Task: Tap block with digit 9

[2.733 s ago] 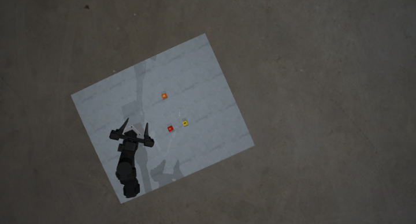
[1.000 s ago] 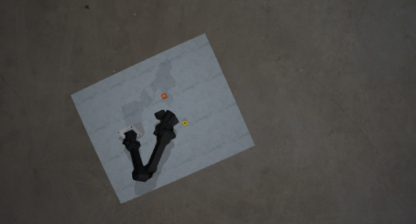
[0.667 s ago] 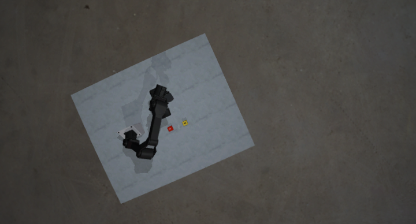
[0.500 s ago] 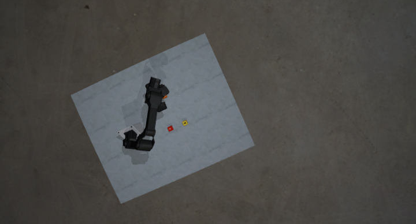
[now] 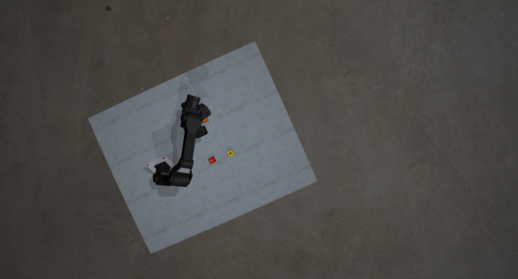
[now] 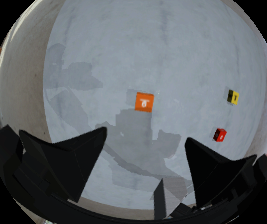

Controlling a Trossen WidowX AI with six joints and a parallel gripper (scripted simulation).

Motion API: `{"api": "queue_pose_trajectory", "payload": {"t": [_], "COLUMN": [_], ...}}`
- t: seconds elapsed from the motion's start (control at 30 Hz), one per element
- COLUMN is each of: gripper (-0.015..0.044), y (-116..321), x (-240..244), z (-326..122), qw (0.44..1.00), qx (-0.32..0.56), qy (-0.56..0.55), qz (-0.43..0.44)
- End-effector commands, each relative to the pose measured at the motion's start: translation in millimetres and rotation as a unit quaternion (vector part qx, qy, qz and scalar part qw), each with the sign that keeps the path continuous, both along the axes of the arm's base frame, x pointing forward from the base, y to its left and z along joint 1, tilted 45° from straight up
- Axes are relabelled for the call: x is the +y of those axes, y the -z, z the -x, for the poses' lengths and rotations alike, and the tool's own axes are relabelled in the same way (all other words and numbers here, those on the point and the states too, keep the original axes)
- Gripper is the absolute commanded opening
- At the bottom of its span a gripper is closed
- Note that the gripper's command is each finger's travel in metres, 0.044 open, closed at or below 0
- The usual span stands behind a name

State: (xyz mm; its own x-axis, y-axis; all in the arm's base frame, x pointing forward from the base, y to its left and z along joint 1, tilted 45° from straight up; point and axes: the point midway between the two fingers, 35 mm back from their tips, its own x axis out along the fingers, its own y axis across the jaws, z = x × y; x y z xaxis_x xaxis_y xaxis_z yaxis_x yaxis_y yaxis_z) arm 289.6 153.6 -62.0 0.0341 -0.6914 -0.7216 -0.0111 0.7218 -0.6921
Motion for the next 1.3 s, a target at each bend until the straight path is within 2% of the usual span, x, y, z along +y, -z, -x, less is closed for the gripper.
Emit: {"api": "queue_pose_trajectory", "payload": {"t": [0.0,0.13,0.33,0.6,0.63,1.27], "gripper": [0.0400,0.0400,0.0242,0.0032,0.0020,0.0020], "y": [0.6,0.6,56.7,58.8,58.8,68.7], "x": [0.8,0.8,-53.4,-55.9,-55.9,-65.3], "z": [0.0,0.0,-3.1,-2.8,-2.8,-3.6], "qw": [1.000,1.000,1.000,1.000,1.000,1.000], "qx": [-0.001,-0.001,-0.002,-0.002,-0.002,-0.002], "qy": [0.002,0.002,0.002,0.002,0.002,0.002], "qz": [-0.002,-0.002,-0.001,0.000,0.000,0.000]}}
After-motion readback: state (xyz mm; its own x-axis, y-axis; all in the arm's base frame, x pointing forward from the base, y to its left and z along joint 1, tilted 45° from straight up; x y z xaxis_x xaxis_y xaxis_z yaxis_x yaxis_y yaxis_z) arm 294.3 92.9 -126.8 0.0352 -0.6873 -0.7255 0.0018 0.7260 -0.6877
